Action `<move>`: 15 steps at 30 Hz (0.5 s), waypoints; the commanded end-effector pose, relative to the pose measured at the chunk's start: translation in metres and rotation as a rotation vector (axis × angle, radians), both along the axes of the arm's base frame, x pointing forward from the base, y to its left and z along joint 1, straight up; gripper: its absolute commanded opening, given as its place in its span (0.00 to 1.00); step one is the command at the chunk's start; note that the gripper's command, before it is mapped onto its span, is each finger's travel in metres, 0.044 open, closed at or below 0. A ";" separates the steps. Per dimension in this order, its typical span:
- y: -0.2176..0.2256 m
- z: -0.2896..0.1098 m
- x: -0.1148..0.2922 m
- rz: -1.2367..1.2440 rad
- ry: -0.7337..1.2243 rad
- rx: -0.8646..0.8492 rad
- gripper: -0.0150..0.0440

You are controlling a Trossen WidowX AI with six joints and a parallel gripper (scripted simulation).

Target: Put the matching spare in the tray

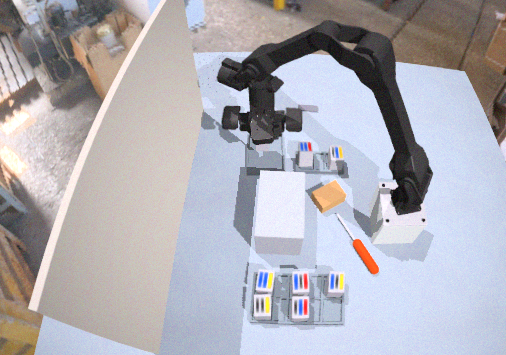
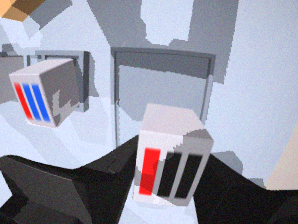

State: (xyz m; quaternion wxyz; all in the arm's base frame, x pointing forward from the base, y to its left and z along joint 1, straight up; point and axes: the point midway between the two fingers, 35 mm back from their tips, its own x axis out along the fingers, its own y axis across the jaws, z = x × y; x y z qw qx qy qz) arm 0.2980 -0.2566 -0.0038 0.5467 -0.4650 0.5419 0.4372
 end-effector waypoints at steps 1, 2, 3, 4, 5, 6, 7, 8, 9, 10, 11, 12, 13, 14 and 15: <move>0.001 -0.008 -0.002 0.006 0.005 0.004 0.25; 0.001 -0.009 -0.002 0.006 0.005 0.004 0.25; 0.002 -0.010 -0.002 0.006 0.005 0.004 0.25; 0.002 -0.011 -0.002 0.006 0.005 0.004 0.25; 0.002 -0.012 -0.002 0.006 0.005 0.004 0.25; 0.002 -0.014 -0.002 0.006 0.005 0.004 0.25; 0.002 -0.015 -0.002 0.006 0.005 0.004 0.25; 0.002 -0.016 -0.003 0.006 0.006 0.004 0.25; 0.002 -0.017 -0.003 0.006 0.006 0.004 0.25; 0.002 -0.018 -0.003 0.006 0.006 0.004 0.25; 0.002 -0.019 -0.003 0.006 0.006 0.004 0.25; 0.003 -0.020 -0.003 0.006 0.006 0.004 0.25; 0.003 -0.021 -0.003 0.006 0.006 0.004 0.25; 0.003 -0.022 -0.003 0.006 0.006 0.004 0.25; 0.003 -0.024 -0.004 0.006 0.006 0.004 0.25</move>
